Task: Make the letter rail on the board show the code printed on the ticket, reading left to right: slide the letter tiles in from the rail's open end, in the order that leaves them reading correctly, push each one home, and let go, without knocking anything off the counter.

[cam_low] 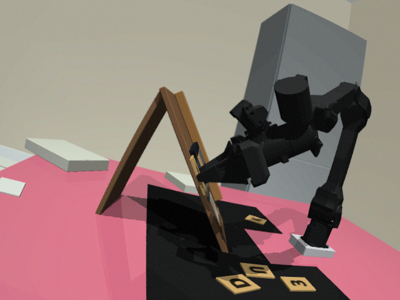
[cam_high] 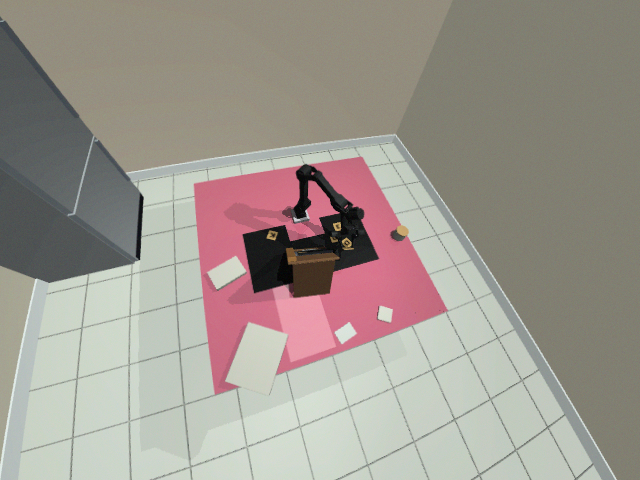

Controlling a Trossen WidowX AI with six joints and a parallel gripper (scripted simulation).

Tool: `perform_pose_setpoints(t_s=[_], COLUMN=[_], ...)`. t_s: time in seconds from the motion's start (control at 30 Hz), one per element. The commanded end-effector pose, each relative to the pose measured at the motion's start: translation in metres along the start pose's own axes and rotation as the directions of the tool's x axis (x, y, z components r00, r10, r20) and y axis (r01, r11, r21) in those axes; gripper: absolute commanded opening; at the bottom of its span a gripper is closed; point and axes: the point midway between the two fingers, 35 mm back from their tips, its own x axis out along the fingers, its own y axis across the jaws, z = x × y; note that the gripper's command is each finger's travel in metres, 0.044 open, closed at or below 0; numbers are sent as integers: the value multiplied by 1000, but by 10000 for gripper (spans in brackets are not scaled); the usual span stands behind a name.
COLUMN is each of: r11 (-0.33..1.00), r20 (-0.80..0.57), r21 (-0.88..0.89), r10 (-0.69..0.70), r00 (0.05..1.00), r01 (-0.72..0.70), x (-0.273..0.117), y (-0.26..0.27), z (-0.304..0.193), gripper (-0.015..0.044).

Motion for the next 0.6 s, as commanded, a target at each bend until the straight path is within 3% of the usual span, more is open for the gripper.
perform_pose_setpoints(t_s=[0.0,0.57], r11=[1000,1000], r20=[2,2], r21=[0,0], r10=[5,5], r00=[1000,1000], r01=[-5,-5], x=[-1,-3], y=[-2,-12], z=[1,2], gripper=[0,0])
